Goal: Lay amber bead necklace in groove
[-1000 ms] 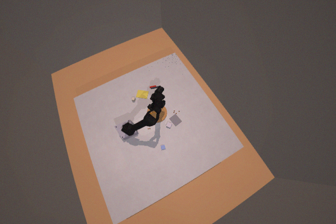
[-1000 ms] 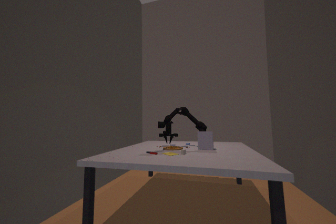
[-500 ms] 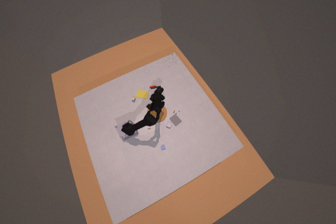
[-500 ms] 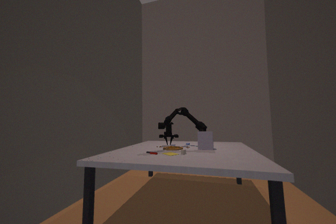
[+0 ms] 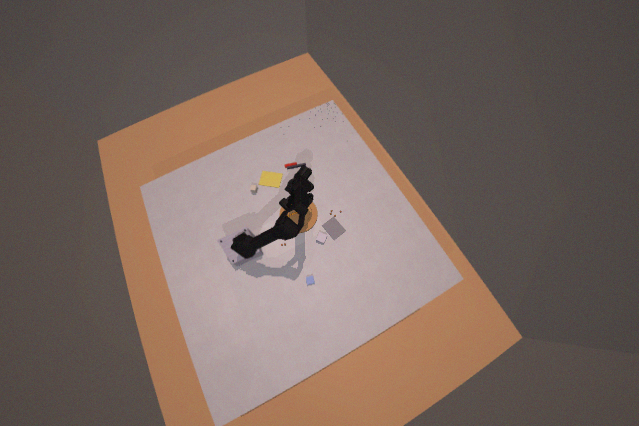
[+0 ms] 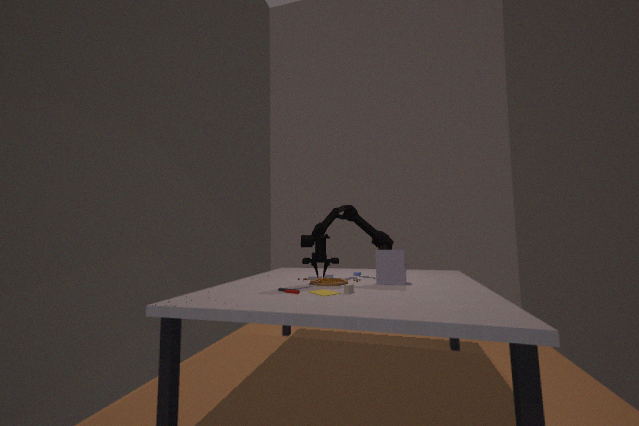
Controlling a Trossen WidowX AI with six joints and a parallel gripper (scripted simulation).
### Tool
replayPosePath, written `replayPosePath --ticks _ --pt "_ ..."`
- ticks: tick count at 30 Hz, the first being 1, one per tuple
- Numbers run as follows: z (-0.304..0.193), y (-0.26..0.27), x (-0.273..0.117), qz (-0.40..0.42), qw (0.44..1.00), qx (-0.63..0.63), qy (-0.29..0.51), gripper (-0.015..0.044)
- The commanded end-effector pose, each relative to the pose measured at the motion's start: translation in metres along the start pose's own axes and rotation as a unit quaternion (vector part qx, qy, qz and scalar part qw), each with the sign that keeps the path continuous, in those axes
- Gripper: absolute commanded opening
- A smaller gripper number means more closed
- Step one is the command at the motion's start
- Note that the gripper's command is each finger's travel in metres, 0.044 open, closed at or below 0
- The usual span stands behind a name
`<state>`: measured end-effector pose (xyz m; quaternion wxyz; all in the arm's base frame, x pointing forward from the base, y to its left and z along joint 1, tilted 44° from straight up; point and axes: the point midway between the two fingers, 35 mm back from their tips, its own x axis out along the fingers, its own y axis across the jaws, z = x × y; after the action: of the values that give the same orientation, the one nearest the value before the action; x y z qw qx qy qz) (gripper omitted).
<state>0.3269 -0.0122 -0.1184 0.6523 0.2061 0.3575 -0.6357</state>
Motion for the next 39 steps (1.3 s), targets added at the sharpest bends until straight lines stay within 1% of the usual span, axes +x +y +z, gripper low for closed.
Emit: replayPosePath --ticks 1,7,14,18,19,39 --pt "0.000 -0.004 0.010 -0.005 1.000 -0.004 -0.003 0.0120" --pt "0.001 -0.005 0.019 -0.007 1.000 -0.005 -0.003 0.0120" --pt "0.001 -0.006 0.020 -0.007 1.000 -0.005 -0.004 0.0120" --pt "0.000 -0.004 0.018 -0.006 1.000 -0.002 -0.001 0.0015" --pt "0.000 -0.004 0.018 -0.006 1.000 -0.002 -0.001 0.0000" --pt "0.000 -0.004 0.018 -0.006 1.000 -0.002 -0.001 0.0000"
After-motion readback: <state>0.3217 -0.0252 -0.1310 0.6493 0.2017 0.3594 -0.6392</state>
